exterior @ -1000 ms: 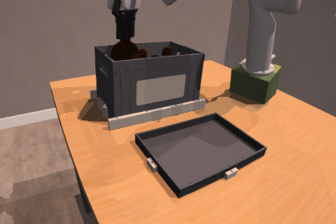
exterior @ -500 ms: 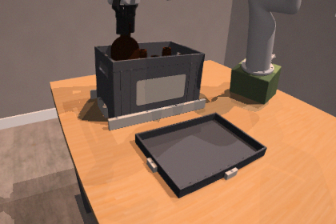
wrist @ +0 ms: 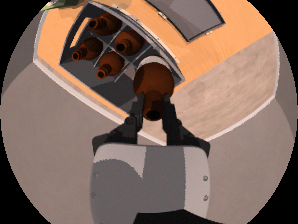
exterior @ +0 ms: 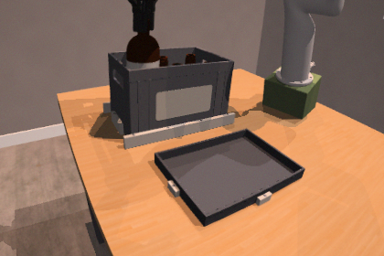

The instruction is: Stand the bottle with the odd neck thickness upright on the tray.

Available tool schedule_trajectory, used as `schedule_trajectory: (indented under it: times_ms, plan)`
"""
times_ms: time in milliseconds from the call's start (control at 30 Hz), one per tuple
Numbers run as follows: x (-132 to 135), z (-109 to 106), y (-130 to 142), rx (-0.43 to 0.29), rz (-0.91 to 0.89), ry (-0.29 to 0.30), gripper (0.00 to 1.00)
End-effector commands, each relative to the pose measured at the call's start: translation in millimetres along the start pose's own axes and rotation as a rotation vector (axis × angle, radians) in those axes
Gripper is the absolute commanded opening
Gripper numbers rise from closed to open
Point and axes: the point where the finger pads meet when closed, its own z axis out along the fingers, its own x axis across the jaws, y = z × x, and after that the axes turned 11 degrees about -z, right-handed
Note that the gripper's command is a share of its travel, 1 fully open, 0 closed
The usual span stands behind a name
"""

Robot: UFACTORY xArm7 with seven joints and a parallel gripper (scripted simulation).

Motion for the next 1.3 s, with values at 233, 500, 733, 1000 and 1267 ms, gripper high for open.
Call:
schedule_trajectory:
  times_ms: [233,500,733,1000,1267]
  plan:
    - [0.0,-9.0,0.7,-0.003,0.0,0.001,0.0]
    - [0.0,-11.0,0.7,-0.003,0.0,0.001,0.0]
    - [0.0,-11.2,0.7,-0.003,0.0,0.001,0.0]
    - [0.0,-11.2,0.7,-0.003,0.0,0.001,0.0]
    - [0.0,-11.5,0.7,-0.003,0.0,0.001,0.0]
